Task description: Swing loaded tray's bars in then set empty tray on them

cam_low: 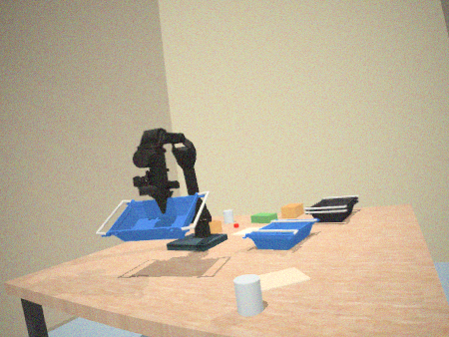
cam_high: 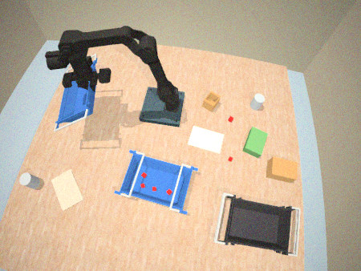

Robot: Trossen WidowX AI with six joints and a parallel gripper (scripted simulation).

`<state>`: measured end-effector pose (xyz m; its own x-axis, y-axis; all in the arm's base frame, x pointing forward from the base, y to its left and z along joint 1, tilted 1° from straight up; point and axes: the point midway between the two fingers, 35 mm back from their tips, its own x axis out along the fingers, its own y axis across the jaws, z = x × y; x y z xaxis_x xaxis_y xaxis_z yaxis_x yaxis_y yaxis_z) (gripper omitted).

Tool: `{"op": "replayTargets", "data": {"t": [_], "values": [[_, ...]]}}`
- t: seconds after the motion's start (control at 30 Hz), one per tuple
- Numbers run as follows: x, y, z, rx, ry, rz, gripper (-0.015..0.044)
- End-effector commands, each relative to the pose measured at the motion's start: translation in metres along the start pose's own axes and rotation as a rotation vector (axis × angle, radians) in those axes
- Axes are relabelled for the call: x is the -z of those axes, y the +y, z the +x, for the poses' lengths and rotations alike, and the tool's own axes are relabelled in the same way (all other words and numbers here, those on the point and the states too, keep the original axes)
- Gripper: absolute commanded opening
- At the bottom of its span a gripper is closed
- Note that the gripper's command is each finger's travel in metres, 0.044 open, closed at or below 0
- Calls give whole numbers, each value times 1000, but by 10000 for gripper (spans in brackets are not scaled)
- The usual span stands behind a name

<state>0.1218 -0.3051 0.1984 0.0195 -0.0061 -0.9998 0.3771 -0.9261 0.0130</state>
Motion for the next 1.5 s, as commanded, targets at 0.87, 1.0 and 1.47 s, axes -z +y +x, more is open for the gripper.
{"op": "replayTargets", "data": {"t": [0.87, 1.0, 1.47], "values": [[112, -19, -3, -11, 6, -314, 0], [126, -25, -3, -11, 7, -357, 0], [175, -50, -3, -11, 10, -508, 0]]}}
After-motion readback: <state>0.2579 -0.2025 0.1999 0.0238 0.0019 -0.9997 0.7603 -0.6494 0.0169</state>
